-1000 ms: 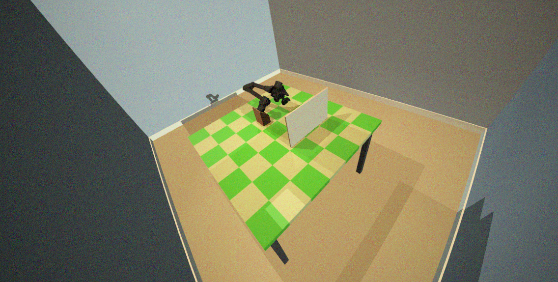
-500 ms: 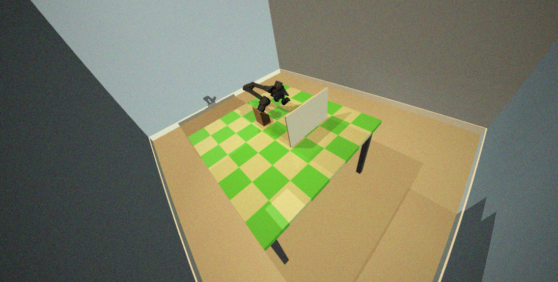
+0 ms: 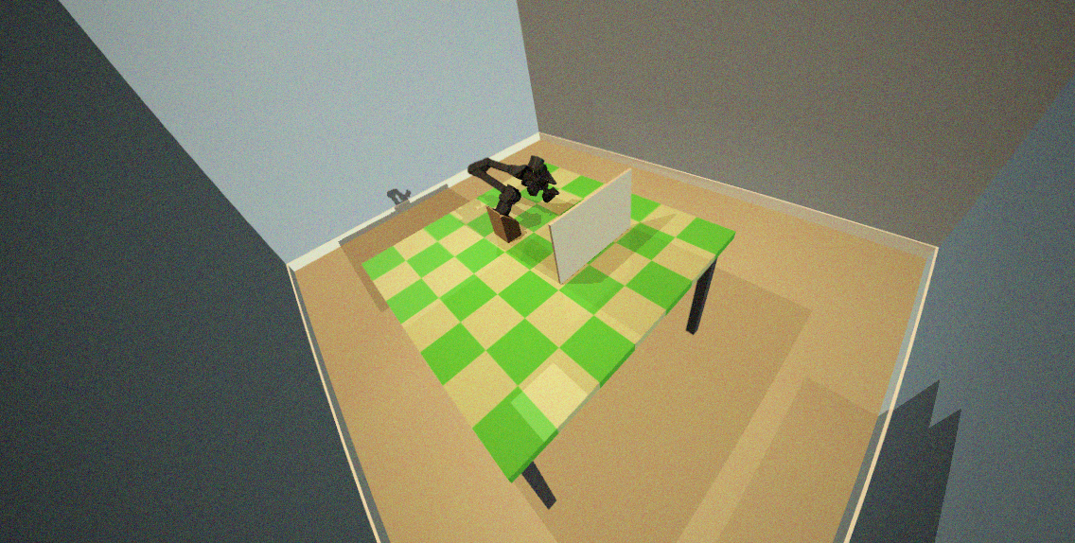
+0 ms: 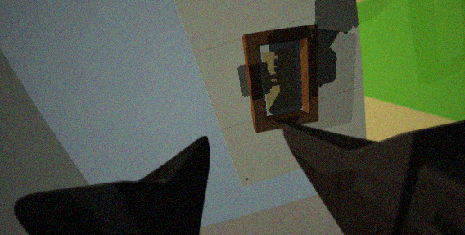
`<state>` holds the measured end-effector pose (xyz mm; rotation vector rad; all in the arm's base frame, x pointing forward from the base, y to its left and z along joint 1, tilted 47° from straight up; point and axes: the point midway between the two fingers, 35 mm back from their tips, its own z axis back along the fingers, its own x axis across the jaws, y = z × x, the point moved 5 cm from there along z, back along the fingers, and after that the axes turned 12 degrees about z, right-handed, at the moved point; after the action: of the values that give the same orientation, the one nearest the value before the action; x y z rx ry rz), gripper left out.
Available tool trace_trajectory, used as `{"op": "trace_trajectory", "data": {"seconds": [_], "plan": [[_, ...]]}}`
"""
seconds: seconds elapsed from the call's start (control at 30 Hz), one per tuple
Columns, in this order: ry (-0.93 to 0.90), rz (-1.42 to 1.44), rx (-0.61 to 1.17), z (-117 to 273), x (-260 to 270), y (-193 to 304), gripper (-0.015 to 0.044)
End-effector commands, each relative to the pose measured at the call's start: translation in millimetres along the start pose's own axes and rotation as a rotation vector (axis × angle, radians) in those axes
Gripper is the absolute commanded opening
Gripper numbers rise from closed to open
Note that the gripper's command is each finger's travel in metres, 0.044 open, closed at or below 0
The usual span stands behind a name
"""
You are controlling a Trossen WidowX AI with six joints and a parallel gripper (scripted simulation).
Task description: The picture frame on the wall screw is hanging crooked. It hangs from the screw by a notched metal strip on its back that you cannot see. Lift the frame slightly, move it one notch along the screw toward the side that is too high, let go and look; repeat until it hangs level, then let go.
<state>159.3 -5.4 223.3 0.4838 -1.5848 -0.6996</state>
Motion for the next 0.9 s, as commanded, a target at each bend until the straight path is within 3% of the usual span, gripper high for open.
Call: {"op": "trace_trajectory", "data": {"seconds": [0.0, 0.5, 0.87], "plan": [[-0.001, -0.004, -0.003, 0, 0, -1, 0.026], [0.0, 0.0, 0.0, -1, 0, 0, 0.026], [-0.003, -0.004, 0.0, -53, -24, 8, 0.026]]}}
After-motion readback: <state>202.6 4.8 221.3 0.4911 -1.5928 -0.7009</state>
